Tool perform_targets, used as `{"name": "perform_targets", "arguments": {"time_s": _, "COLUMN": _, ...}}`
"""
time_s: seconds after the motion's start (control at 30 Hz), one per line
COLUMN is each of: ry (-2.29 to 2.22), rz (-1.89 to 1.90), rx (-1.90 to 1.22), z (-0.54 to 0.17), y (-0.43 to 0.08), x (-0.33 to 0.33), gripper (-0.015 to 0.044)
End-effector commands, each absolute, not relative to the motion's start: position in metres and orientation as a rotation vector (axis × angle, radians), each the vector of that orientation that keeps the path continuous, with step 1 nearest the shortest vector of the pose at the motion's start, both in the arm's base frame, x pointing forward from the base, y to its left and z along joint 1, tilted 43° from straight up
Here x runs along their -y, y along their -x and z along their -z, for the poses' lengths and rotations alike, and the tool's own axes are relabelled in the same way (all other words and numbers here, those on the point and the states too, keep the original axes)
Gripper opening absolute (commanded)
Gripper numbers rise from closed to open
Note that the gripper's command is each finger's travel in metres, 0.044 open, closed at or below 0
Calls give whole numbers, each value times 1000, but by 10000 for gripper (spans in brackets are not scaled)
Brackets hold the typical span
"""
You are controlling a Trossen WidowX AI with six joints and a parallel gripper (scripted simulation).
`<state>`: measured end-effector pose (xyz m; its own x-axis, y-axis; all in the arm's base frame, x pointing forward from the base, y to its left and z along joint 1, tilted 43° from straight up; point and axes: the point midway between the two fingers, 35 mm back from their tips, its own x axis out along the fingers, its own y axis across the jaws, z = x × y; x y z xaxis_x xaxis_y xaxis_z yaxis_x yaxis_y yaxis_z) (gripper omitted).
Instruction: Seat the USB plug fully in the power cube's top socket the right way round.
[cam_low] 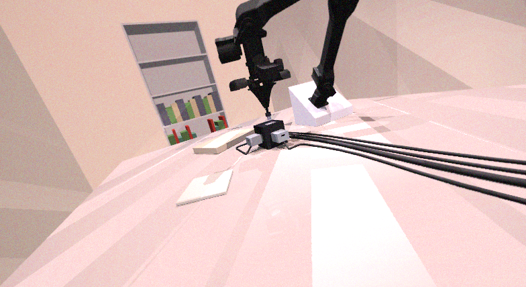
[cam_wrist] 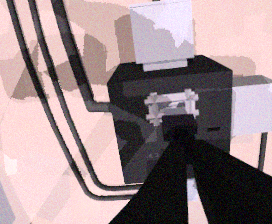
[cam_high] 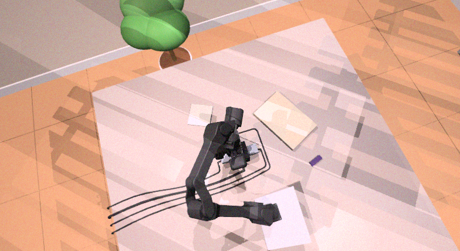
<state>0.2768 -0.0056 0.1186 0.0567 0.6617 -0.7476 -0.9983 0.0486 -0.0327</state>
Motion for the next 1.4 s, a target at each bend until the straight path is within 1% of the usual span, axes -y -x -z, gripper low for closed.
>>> {"name": "perform_targets", "arguments": {"time_s": 0.0, "ry": 674, "rz": -1414, "rx": -646, "z": -118, "y": -277, "x": 5, "gripper": 0}}
{"name": "perform_targets", "arguments": {"time_s": 1.37, "ry": 701, "rz": -1423, "rx": -634, "z": -113, "y": -277, "x": 3, "gripper": 0}}
